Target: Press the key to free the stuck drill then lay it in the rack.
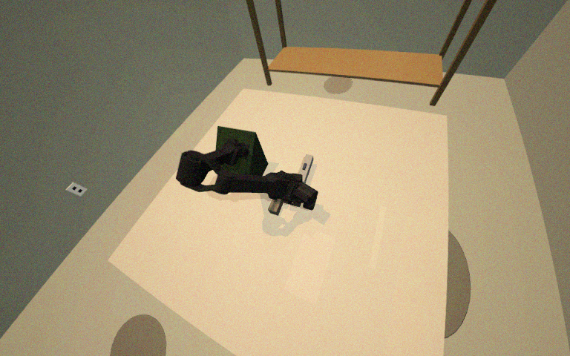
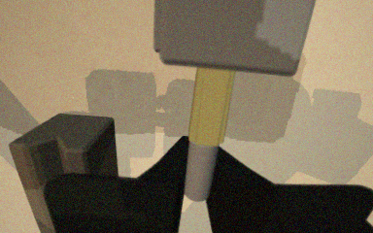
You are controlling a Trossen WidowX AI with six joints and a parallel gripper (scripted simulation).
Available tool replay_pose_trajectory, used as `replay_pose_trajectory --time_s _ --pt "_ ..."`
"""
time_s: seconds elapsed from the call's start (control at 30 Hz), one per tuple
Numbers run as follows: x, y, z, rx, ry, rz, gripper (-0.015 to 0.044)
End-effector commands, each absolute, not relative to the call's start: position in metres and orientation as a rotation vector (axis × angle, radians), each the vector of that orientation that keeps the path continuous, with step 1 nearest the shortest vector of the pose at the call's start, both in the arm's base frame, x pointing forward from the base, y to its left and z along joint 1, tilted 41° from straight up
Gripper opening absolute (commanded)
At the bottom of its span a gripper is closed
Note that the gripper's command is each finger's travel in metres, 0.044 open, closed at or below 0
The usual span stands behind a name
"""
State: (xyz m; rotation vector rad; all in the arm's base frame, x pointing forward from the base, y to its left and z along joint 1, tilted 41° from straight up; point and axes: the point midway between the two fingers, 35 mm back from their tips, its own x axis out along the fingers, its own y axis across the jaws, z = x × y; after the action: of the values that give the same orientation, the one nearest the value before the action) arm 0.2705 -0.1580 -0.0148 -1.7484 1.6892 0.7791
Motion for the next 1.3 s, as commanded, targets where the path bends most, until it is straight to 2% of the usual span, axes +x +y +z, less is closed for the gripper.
replay_pose_trajectory --time_s 0.0,0.3,0.87,1.27 --pt "0.273 -0.161 -0.010 -1.752 1.681 0.780 0.0000" --pt "0.274 -0.171 -0.001 -1.752 1.681 0.779 0.0000" --pt "0.271 -0.168 -0.008 -1.752 1.682 0.780 0.0440" --pt "0.272 -0.165 -0.013 -1.752 1.681 0.780 0.0440"
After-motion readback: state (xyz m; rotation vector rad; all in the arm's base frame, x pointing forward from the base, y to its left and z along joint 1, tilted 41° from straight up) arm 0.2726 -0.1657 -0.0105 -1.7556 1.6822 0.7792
